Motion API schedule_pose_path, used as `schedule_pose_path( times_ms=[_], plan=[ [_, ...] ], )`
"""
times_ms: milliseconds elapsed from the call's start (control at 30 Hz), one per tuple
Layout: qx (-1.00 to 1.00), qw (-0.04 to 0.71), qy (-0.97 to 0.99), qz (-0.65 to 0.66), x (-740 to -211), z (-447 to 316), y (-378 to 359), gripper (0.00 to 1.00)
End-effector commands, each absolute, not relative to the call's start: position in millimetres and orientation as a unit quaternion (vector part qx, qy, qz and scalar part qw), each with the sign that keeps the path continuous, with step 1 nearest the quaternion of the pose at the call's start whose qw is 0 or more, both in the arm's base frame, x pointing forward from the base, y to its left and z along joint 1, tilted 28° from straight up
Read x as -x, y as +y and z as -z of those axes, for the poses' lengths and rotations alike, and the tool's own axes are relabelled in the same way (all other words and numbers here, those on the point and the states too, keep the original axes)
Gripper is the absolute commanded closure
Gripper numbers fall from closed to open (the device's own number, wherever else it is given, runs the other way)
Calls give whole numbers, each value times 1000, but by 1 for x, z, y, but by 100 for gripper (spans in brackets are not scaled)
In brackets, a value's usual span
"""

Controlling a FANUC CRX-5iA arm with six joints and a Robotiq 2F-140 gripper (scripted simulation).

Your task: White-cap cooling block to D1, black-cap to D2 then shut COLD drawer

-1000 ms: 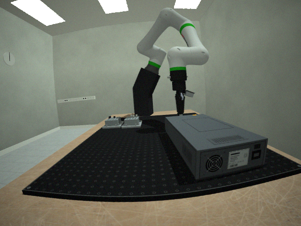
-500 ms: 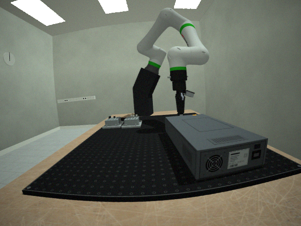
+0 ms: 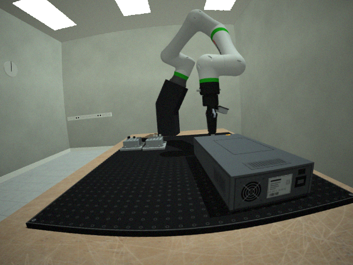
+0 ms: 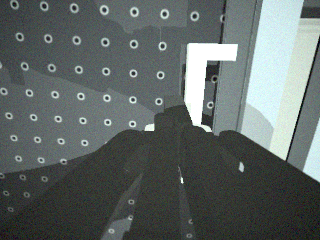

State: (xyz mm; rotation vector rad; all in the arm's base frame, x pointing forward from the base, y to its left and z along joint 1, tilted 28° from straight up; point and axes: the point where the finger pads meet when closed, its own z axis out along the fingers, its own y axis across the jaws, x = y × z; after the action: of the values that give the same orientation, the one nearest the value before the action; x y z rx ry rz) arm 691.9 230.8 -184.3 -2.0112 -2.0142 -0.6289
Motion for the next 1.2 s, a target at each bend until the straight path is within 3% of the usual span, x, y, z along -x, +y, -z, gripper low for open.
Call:
schedule_pose_path(
  times_ms=[0, 1167],
  plan=[
    [686, 112, -686, 215, -694, 183, 230, 90],
    [686, 112, -686, 215, -704, 181, 230, 90]
  ],
)
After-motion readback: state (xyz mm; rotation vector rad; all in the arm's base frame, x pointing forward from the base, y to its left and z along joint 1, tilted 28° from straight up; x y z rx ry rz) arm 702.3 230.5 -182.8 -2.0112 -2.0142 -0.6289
